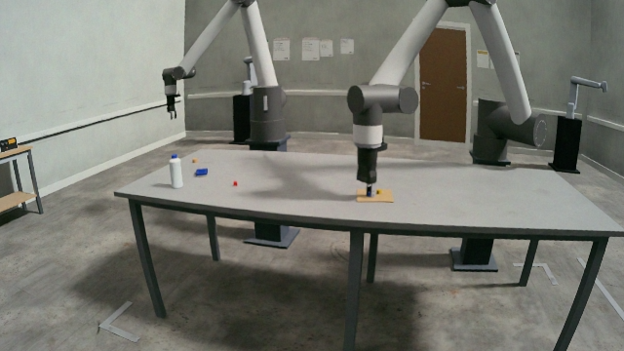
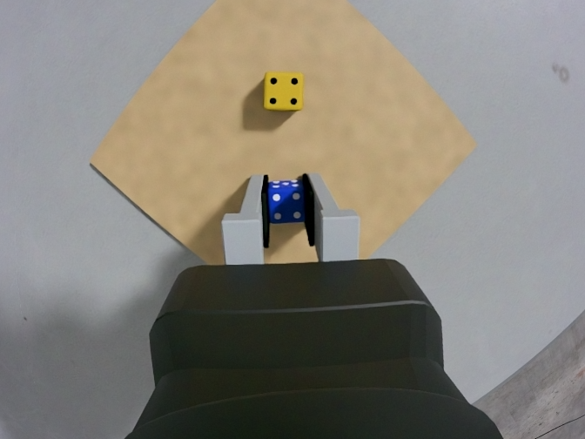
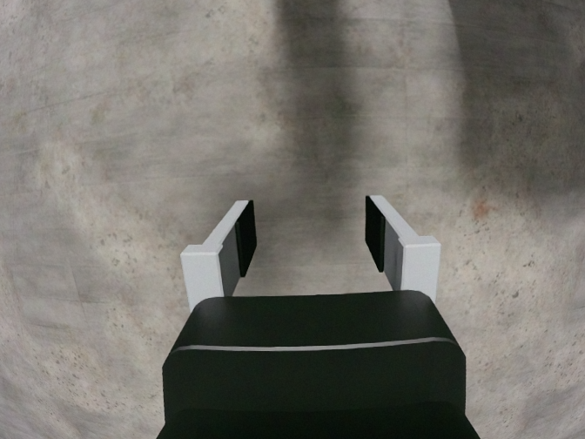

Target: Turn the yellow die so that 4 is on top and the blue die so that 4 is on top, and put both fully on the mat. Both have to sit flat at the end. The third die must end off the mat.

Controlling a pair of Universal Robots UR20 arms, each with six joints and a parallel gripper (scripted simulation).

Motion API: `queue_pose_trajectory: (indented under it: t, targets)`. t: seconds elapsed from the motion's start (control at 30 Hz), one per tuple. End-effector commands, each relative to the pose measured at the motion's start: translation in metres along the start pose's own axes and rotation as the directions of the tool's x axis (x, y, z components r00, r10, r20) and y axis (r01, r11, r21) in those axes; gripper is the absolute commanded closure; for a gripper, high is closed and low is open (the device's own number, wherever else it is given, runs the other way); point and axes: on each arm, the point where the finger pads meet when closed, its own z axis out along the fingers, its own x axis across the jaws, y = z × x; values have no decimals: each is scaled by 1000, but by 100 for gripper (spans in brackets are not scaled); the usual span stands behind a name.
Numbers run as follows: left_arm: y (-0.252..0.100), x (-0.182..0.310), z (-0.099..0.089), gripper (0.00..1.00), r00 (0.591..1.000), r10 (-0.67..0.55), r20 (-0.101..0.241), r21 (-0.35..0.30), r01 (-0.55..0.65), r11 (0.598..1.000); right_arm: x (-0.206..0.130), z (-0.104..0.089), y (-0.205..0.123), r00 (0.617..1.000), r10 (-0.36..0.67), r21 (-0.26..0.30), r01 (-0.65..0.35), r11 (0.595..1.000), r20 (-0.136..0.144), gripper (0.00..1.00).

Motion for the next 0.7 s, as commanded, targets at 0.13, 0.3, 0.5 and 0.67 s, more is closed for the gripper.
queue_pose_trajectory:
  t: [0.13, 0.3, 0.5, 0.67]
  targets:
    - [1, 0, -1, 66, 1000, 0, 0, -1, 0, 1000, 0, -1, 0, 1000, 0, -1, 0, 1000, 0, 0]
    - [1, 0, -1, 54, 1000, 0, 0, -1, 0, 1000, 0, -1, 0, 1000, 0, -1, 0, 1000, 0, 0]
    - [1, 0, -1, 48, 1000, 0, 0, -1, 0, 1000, 0, -1, 0, 1000, 0, -1, 0, 1000, 0, 0]
    - [1, 0, -1, 36, 1000, 0, 0, -1, 0, 1000, 0, -1, 0, 1000, 0, -1, 0, 1000, 0, 0]
